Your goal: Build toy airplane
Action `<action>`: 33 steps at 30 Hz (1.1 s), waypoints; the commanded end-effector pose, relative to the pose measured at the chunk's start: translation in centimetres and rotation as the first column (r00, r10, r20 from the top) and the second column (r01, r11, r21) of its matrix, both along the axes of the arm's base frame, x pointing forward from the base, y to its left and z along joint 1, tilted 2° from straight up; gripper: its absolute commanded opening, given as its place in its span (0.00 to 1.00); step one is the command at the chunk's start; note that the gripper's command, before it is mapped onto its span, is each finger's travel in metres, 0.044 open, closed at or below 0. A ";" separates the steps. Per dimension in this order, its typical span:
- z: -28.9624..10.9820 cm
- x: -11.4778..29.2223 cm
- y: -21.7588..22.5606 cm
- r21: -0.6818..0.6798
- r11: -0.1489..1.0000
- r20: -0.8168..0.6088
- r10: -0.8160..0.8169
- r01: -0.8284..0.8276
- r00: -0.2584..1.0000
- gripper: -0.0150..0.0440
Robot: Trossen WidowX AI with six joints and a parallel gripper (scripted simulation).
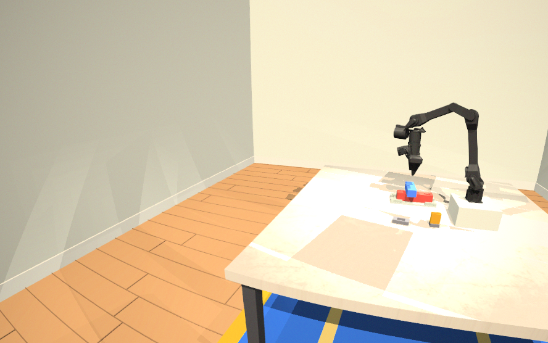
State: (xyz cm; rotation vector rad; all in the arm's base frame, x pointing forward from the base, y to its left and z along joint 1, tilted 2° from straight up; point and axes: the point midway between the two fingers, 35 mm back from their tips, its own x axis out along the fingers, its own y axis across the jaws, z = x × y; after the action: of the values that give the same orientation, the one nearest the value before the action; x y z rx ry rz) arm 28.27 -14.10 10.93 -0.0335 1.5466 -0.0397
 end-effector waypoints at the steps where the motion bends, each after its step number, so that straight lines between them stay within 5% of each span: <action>1: -0.1 0.5 4.6 0.008 1.000 -0.002 0.018 -0.018 1.000 1.00; 9: -0.5 -1.5 16.0 0.019 1.000 -0.004 0.020 -0.020 1.000 1.00; 18: -1.4 -8.0 25.2 0.023 0.999 -0.009 0.023 -0.023 1.000 1.00; 25: -1.7 -8.6 25.7 0.023 0.999 -0.009 0.024 -0.023 1.000 1.00; 33: -7.2 -8.6 25.6 0.022 0.999 -0.010 0.024 -0.023 1.000 1.00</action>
State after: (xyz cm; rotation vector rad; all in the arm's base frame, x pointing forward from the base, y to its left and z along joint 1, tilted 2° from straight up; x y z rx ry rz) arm 19.79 11.46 4.86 -0.0421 1.5602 -0.0032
